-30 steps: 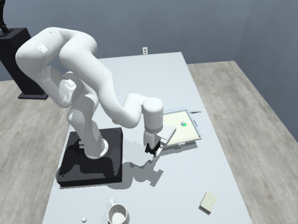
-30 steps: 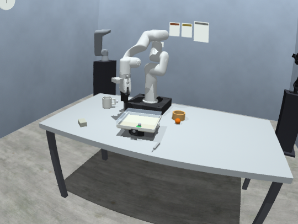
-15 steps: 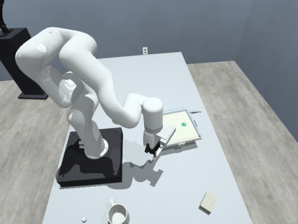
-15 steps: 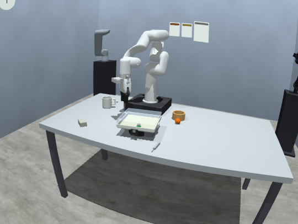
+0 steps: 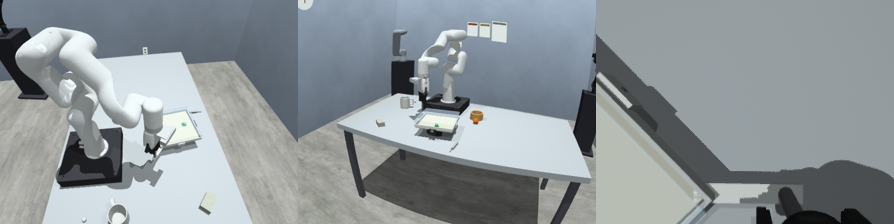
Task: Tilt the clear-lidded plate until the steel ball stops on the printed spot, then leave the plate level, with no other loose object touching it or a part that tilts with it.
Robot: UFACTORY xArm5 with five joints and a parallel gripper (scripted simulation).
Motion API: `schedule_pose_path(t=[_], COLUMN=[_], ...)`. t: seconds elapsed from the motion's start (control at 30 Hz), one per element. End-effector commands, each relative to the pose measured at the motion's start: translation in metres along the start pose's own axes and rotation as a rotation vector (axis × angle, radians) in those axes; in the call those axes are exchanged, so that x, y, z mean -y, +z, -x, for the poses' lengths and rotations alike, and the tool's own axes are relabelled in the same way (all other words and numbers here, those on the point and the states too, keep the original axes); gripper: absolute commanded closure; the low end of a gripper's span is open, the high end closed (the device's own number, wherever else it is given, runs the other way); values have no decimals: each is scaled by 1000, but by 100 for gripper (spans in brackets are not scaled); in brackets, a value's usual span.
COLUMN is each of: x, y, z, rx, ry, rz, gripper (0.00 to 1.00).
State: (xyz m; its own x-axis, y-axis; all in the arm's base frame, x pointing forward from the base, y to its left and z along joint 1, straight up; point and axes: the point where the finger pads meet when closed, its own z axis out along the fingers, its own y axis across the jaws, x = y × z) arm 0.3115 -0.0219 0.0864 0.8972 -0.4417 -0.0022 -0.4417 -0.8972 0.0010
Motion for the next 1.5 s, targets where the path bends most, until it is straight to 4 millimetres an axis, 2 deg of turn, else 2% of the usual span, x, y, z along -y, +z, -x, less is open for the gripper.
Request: schedule_pose_path(t=[0.0,1.27,1.3,1.47], x=[0,0,0,0], y=[-1,-1,-1,-1], z=[-1,-1,-1,-1], rx=[-3,-3,-3,-3], ry=[0,0,0,0], rz=[-1,-1,-1,-1], gripper=[100,100,38,38])
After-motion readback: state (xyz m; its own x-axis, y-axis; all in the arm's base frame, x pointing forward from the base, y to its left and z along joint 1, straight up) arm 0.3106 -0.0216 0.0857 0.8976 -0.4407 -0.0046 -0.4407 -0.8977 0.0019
